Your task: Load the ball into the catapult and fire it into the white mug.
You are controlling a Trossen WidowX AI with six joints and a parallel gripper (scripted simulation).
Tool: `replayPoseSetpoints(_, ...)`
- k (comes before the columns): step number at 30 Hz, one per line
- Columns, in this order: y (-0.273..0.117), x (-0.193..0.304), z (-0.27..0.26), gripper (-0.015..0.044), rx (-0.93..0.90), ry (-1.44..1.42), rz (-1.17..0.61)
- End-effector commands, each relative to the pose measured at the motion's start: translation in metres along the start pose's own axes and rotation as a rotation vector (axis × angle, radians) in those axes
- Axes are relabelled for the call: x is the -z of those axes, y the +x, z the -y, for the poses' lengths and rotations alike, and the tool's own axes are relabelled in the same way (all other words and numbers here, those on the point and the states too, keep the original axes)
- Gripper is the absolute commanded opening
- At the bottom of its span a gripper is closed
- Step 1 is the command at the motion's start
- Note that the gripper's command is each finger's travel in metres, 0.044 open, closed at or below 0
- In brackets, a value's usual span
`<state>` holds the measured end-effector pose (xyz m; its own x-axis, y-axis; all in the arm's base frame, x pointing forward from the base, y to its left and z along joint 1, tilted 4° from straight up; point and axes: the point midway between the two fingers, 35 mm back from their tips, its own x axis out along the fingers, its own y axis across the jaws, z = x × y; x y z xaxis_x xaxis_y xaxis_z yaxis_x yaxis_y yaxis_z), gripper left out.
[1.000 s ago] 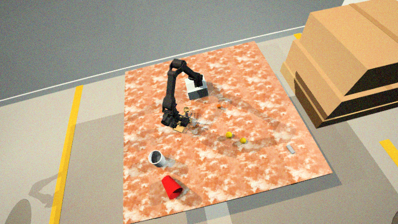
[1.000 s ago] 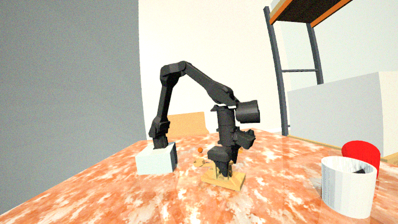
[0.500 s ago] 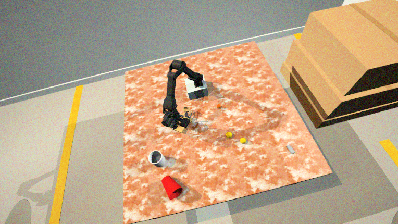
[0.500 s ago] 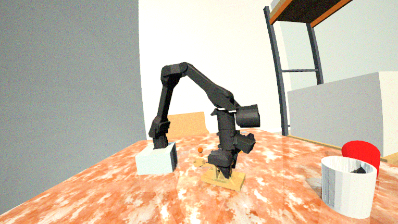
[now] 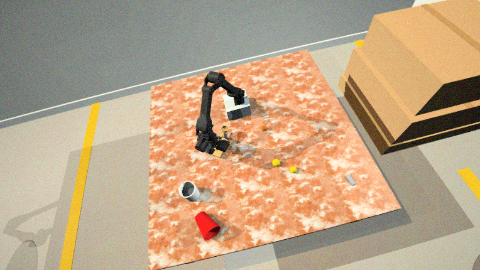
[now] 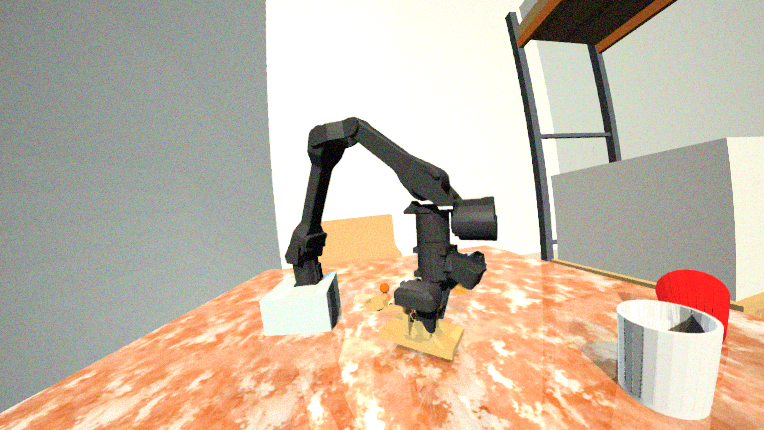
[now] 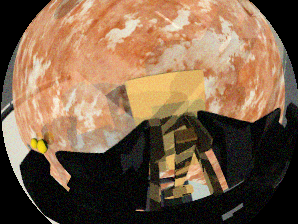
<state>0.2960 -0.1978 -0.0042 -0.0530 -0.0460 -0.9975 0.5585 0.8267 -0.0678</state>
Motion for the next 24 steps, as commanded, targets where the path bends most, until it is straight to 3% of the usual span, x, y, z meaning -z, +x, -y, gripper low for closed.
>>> replayPoseSetpoints(1,-0.036,-0.007,0.000,0.0000,-0.002,0.006,0.046)
replayPoseSetpoints(24,-0.005,-0.011,0.000,0.0000,-0.003,0.001,0.046)
